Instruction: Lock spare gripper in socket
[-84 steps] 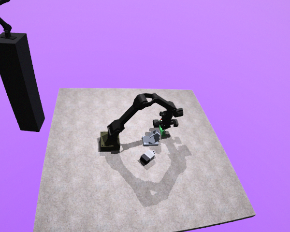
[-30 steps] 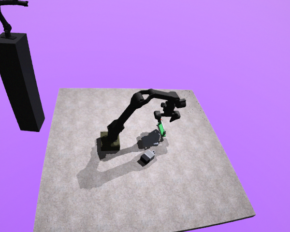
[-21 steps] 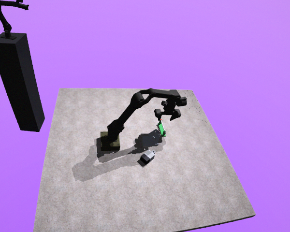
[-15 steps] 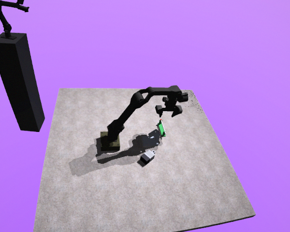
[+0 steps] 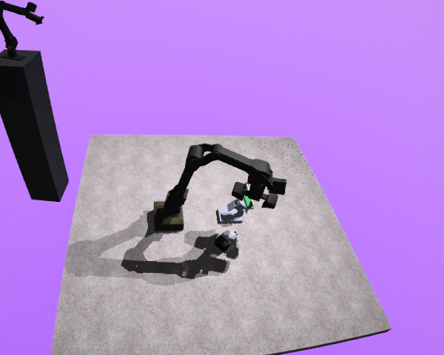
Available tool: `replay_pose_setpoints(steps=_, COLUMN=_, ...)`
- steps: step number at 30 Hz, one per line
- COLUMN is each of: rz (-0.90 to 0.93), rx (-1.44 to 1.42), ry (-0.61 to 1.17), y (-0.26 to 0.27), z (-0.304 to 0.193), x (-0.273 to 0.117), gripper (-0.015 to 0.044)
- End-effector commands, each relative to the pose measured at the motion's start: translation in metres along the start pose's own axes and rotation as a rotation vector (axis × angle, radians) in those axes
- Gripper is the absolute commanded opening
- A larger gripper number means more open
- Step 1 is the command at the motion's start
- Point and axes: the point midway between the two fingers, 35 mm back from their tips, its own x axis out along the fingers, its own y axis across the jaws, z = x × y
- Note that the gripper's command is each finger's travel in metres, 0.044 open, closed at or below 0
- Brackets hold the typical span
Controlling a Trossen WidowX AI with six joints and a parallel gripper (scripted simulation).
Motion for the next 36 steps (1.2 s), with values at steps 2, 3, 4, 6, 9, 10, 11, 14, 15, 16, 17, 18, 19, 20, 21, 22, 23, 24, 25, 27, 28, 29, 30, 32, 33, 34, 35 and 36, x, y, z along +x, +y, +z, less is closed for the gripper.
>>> replay_pose_setpoints(steps=2, rz=-0.065, rx=0.167, ry=-0.079, y=0.017, z=-0.052, x=-0.007, gripper=0.0440)
replay_pose_setpoints(steps=3, rz=-0.085, rx=0.209, ry=-0.096, y=0.022, z=-0.064, x=-0.009, gripper=0.0440)
replay_pose_setpoints(steps=4, rz=-0.105, rx=0.249, ry=-0.114, y=0.027, z=-0.075, x=-0.010, gripper=0.0440)
replay_pose_setpoints(steps=6, rz=-0.150, rx=0.330, ry=-0.147, y=0.039, z=-0.096, x=-0.012, gripper=0.0440)
replay_pose_setpoints(steps=9, rz=-0.198, rx=0.409, ry=-0.178, y=0.055, z=-0.119, x=-0.013, gripper=0.0440)
replay_pose_setpoints(steps=10, rz=-0.206, rx=0.422, ry=-0.183, y=0.057, z=-0.122, x=-0.013, gripper=0.0440)
replay_pose_setpoints(steps=11, rz=-0.209, rx=0.426, ry=-0.184, y=0.058, z=-0.123, x=-0.014, gripper=0.0440)
replay_pose_setpoints(steps=14, rz=-0.209, rx=0.426, ry=-0.184, y=0.058, z=-0.123, x=-0.012, gripper=0.0440)
replay_pose_setpoints(steps=15, rz=-0.209, rx=0.426, ry=-0.184, y=0.057, z=-0.124, x=-0.010, gripper=0.0440)
replay_pose_setpoints(steps=16, rz=-0.209, rx=0.426, ry=-0.184, y=0.057, z=-0.126, x=-0.007, gripper=0.0440)
replay_pose_setpoints(steps=17, rz=-0.208, rx=0.426, ry=-0.184, y=0.057, z=-0.127, x=-0.003, gripper=0.0440)
replay_pose_setpoints(steps=18, rz=-0.208, rx=0.426, ry=-0.184, y=0.056, z=-0.129, x=0.002, gripper=0.0440)
replay_pose_setpoints(steps=19, rz=-0.208, rx=0.426, ry=-0.184, y=0.056, z=-0.132, x=0.008, gripper=0.0440)
replay_pose_setpoints(steps=20, rz=-0.207, rx=0.426, ry=-0.184, y=0.056, z=-0.134, x=0.015, gripper=0.0440)
replay_pose_setpoints(steps=21, rz=-0.207, rx=0.426, ry=-0.183, y=0.056, z=-0.137, x=0.022, gripper=0.0440)
replay_pose_setpoints(steps=22, rz=-0.206, rx=0.426, ry=-0.183, y=0.056, z=-0.139, x=0.029, gripper=0.0440)
replay_pose_setpoints(steps=23, rz=-0.206, rx=0.426, ry=-0.183, y=0.056, z=-0.142, x=0.035, gripper=0.0440)
replay_pose_setpoints(steps=24, rz=-0.205, rx=0.426, ry=-0.183, y=0.057, z=-0.145, x=0.042, gripper=0.0440)
replay_pose_setpoints(steps=25, rz=-0.205, rx=0.426, ry=-0.183, y=0.058, z=-0.147, x=0.048, gripper=0.0440)
replay_pose_setpoints(steps=27, rz=-0.205, rx=0.426, ry=-0.182, y=0.059, z=-0.148, x=0.050, gripper=0.0440)
replay_pose_setpoints(steps=28, rz=-0.205, rx=0.426, ry=-0.182, y=0.059, z=-0.148, x=0.051, gripper=0.0440)
replay_pose_setpoints(steps=29, rz=-0.205, rx=0.426, ry=-0.182, y=0.059, z=-0.149, x=0.052, gripper=0.0440)
replay_pose_setpoints(steps=30, rz=-0.205, rx=0.426, ry=-0.182, y=0.059, z=-0.149, x=0.053, gripper=0.0440)
replay_pose_setpoints(steps=32, rz=-0.205, rx=0.426, ry=-0.182, y=0.058, z=-0.150, x=0.055, gripper=0.0440)
replay_pose_setpoints(steps=33, rz=-0.205, rx=0.426, ry=-0.182, y=0.058, z=-0.151, x=0.057, gripper=0.0440)
replay_pose_setpoints(steps=34, rz=-0.205, rx=0.426, ry=-0.182, y=0.058, z=-0.151, x=0.058, gripper=0.0440)
replay_pose_setpoints(steps=35, rz=-0.205, rx=0.426, ry=-0.182, y=0.058, z=-0.152, x=0.060, gripper=0.0440)
replay_pose_setpoints(steps=36, rz=-0.205, rx=0.426, ry=-0.182, y=0.058, z=-0.153, x=0.061, gripper=0.0440)
